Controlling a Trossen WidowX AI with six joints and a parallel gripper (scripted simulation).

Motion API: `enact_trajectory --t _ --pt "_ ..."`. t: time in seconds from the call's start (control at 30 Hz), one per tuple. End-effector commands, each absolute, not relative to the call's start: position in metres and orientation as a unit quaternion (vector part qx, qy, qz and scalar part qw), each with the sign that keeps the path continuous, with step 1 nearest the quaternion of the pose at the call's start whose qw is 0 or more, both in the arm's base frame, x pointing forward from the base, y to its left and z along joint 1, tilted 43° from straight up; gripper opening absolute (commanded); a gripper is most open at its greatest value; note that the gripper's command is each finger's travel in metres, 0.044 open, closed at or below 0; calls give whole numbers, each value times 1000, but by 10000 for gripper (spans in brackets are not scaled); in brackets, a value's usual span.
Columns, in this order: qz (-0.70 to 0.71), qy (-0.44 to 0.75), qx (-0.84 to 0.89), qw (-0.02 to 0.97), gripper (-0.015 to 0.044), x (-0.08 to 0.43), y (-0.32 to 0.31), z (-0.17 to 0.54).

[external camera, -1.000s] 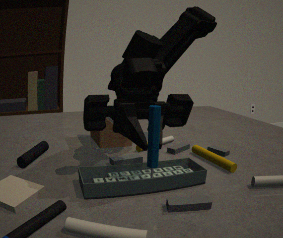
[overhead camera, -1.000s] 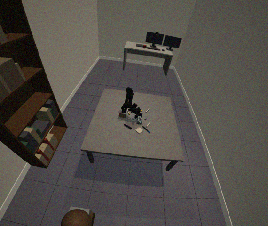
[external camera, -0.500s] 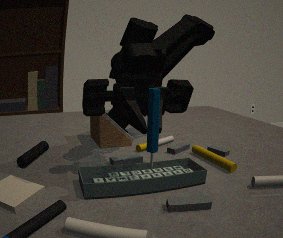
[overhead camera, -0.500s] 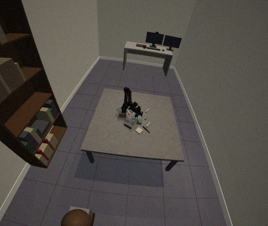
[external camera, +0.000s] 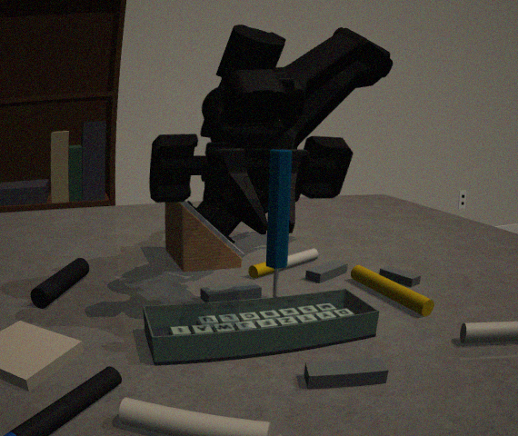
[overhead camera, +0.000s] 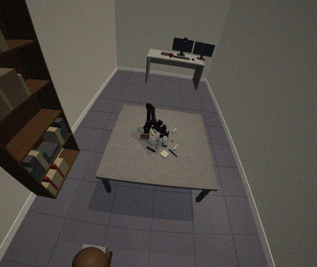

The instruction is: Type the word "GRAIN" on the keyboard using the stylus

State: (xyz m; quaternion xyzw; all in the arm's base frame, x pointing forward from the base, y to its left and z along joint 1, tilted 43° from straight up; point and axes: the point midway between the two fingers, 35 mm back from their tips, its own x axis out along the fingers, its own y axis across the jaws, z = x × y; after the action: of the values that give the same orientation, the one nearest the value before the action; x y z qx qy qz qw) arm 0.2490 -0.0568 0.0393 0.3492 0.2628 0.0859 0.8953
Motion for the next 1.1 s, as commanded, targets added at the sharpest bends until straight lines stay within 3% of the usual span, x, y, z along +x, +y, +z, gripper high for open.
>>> enact_trajectory --t 0.0,0.57,1.07 --pt "87 267 347 895 0 247 -63 34" --pt "90 261 346 896 0 229 -104 4" --pt "90 261 347 897 0 228 -91 -11"
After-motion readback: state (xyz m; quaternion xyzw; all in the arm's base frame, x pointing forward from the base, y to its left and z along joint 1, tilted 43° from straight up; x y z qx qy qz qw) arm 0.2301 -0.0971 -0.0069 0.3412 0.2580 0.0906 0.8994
